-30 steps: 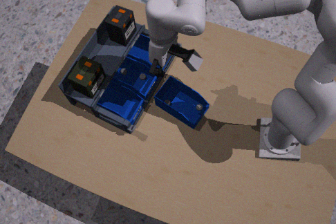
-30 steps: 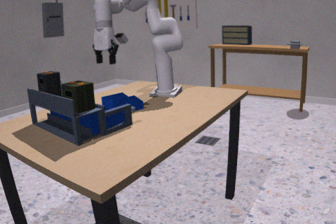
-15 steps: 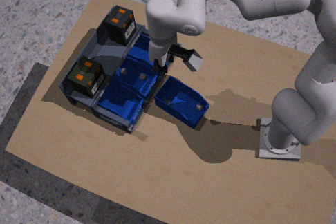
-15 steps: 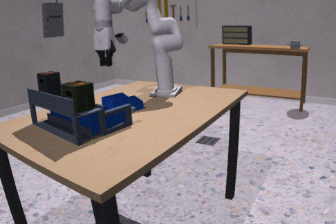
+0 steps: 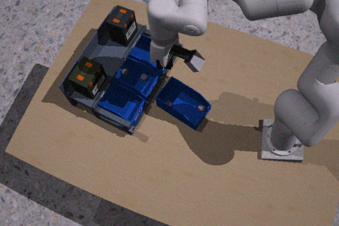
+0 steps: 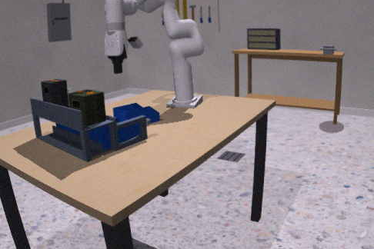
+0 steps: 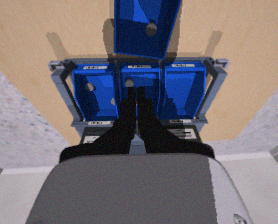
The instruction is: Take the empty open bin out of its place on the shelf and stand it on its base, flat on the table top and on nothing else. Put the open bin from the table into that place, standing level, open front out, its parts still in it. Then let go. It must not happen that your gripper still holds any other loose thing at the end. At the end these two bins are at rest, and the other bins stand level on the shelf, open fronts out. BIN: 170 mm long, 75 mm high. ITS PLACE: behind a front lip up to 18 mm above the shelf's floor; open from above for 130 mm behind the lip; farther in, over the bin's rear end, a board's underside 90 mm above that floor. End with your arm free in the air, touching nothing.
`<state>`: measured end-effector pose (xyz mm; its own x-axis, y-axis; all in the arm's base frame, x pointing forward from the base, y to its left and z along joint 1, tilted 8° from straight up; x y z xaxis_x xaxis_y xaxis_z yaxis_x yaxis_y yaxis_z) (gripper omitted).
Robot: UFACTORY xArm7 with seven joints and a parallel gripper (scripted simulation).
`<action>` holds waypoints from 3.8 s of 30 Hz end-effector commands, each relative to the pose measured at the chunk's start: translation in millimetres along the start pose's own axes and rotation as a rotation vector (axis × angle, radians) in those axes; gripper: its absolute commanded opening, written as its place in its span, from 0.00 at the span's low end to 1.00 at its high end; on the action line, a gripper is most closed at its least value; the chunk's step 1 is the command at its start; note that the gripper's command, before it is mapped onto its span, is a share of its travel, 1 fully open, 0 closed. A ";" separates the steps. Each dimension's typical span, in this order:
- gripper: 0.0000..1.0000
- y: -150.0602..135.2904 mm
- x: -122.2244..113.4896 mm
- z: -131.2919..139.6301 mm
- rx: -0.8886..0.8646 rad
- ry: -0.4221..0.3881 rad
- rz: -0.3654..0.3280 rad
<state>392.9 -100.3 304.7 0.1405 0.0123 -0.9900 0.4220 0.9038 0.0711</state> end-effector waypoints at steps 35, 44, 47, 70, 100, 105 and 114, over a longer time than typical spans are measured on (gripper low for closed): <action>0.00 -37.5 60.0 -54.0 0.134 -0.003 0.000; 0.00 -40.9 67.8 -62.0 0.150 -0.003 0.002; 0.00 -40.9 67.8 -62.0 0.150 -0.003 0.002; 0.26 -40.9 67.8 -62.0 0.150 -0.003 0.002; 0.26 -40.9 67.8 -62.0 0.150 -0.003 0.002; 0.26 -40.8 68.7 -62.0 0.150 -0.003 0.002; 0.26 -40.8 76.5 -61.9 0.149 -0.003 0.002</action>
<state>329.5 -109.5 221.3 0.1409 0.0129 -0.9899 0.5504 0.8302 0.0892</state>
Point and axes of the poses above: the point where the finger pads meet when closed, its own x axis out along the fingers, its own y axis across the jaws, z = x × y, the point moved 3 cm from there along -x, back along the fingers, and after that the axes turned 11 degrees about x, right-handed, at the moved point
